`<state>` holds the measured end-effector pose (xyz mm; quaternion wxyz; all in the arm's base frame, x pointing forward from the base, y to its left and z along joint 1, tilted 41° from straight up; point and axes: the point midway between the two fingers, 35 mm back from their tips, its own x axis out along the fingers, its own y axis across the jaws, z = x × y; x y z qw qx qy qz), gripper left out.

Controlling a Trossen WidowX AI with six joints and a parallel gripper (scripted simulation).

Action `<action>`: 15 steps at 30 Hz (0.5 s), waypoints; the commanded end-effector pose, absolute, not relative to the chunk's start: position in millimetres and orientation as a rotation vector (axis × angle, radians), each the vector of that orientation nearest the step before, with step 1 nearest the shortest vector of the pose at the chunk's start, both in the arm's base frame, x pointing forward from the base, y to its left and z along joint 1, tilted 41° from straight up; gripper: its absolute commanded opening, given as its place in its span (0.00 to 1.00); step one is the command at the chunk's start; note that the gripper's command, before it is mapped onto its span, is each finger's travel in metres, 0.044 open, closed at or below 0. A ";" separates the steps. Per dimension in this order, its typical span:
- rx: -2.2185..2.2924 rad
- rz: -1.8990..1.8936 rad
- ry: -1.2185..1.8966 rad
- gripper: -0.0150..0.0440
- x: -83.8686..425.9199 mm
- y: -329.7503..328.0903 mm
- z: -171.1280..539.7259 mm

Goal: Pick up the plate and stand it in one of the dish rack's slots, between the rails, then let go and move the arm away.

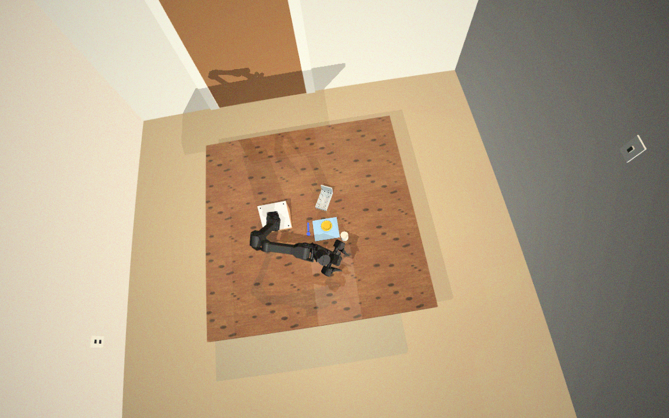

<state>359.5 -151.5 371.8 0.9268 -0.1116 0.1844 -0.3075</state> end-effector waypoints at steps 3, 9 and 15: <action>-0.229 -0.593 0.572 0.93 373.5 -134.0 310.1; -0.257 -0.555 0.773 0.93 377.3 -111.9 249.8; -0.315 -0.523 0.972 0.93 369.7 -88.7 193.9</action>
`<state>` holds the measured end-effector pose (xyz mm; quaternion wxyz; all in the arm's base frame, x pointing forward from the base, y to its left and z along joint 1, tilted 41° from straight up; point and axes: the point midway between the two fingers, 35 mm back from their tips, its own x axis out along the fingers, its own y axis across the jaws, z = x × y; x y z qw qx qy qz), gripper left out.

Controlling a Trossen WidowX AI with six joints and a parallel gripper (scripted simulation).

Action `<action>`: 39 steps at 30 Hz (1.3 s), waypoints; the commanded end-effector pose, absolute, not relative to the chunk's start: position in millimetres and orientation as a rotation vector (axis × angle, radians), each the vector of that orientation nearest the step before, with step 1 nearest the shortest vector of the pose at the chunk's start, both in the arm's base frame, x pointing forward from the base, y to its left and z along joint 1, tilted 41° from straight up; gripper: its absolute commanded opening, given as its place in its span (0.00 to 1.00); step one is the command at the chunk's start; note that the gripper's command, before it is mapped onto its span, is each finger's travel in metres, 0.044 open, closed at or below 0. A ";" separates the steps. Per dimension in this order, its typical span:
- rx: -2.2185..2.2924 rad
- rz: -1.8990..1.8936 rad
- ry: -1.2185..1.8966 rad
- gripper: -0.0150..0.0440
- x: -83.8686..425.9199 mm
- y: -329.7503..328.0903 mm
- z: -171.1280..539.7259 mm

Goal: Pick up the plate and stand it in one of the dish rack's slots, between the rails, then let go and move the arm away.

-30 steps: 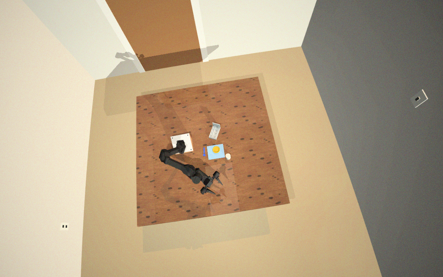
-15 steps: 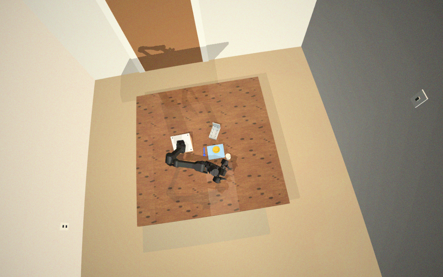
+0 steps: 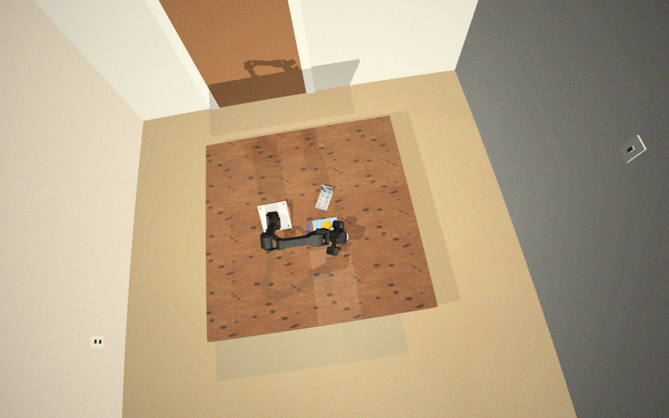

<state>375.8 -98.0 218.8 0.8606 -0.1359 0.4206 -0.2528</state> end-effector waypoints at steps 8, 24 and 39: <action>-0.435 -0.488 1.221 0.93 347.9 -56.9 129.2; -0.626 -0.470 1.450 0.93 312.2 -31.9 77.0; -0.626 -0.470 1.450 0.93 315.0 -47.7 58.6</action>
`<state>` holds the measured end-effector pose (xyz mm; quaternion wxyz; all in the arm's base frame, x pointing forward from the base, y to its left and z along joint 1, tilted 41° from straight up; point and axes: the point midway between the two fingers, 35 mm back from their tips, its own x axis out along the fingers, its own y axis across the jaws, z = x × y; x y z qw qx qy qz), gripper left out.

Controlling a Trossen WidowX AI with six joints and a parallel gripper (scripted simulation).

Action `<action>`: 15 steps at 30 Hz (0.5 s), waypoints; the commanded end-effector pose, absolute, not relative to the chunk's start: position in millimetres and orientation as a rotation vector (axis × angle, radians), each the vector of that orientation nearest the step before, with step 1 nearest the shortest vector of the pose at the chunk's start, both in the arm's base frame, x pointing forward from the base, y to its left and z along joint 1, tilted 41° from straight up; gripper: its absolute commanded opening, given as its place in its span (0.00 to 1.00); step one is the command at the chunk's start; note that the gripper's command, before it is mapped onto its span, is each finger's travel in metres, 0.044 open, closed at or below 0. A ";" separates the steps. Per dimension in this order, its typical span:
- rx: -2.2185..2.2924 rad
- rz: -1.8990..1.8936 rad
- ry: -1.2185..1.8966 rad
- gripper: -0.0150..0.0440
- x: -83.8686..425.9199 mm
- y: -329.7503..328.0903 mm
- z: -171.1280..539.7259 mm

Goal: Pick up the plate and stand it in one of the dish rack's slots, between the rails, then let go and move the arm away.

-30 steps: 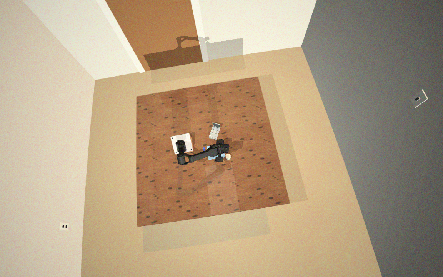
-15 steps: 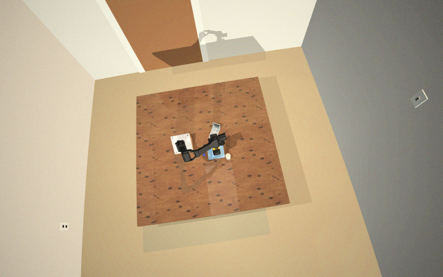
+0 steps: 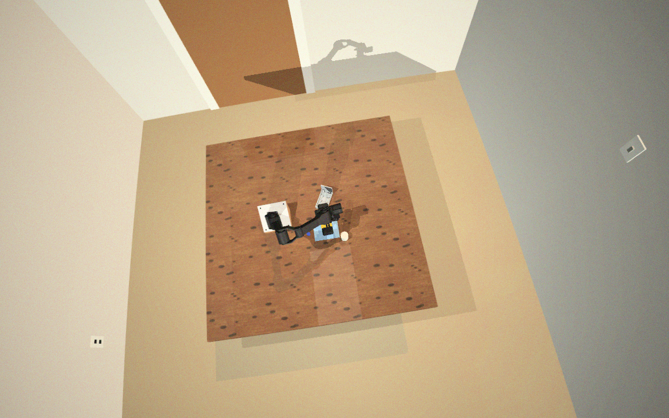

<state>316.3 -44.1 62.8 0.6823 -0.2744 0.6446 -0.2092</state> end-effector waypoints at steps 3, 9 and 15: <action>-0.626 -0.470 1.450 0.93 315.2 -50.9 55.1; -0.627 -0.471 1.449 0.93 315.5 -57.6 48.2; -0.627 -0.472 1.449 0.93 315.4 -64.4 41.4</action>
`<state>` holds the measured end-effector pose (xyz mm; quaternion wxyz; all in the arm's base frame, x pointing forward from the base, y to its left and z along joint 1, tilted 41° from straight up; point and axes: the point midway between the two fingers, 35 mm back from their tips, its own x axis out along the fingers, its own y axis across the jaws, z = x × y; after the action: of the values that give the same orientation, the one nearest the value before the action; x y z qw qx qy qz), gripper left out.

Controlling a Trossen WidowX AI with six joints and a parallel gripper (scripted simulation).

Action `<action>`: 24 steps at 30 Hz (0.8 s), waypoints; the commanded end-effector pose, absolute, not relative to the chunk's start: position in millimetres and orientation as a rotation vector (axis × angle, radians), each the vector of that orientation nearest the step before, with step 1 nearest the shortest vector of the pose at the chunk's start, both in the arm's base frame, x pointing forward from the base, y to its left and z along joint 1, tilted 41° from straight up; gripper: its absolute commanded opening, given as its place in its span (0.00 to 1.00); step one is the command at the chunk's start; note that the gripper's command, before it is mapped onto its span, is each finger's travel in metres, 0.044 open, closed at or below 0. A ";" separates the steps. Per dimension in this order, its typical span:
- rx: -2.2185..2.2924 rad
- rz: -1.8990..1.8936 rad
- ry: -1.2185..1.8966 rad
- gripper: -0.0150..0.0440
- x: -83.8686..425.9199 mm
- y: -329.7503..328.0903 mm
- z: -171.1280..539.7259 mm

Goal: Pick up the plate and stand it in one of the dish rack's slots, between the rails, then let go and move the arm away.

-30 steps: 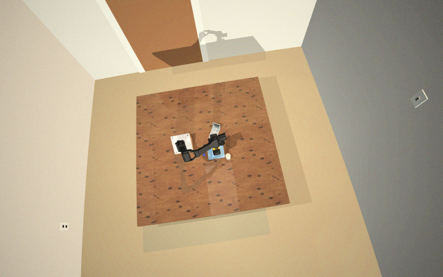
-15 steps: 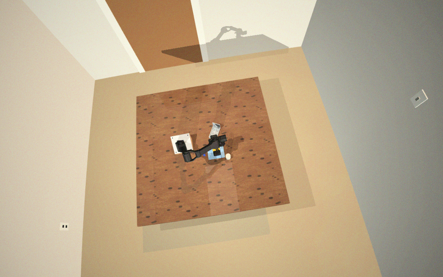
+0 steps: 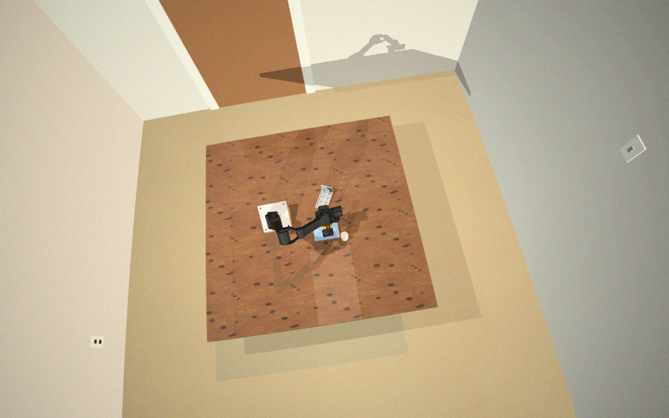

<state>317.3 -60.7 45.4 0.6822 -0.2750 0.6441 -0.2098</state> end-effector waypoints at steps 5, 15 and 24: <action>-0.628 -0.473 1.449 0.93 315.1 -69.8 36.1; -0.628 -0.473 1.449 0.88 315.0 -70.5 35.4; -0.628 -0.473 1.449 0.78 315.0 -70.5 35.4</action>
<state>315.1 -70.1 35.5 0.6798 -0.2771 0.6456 -0.2105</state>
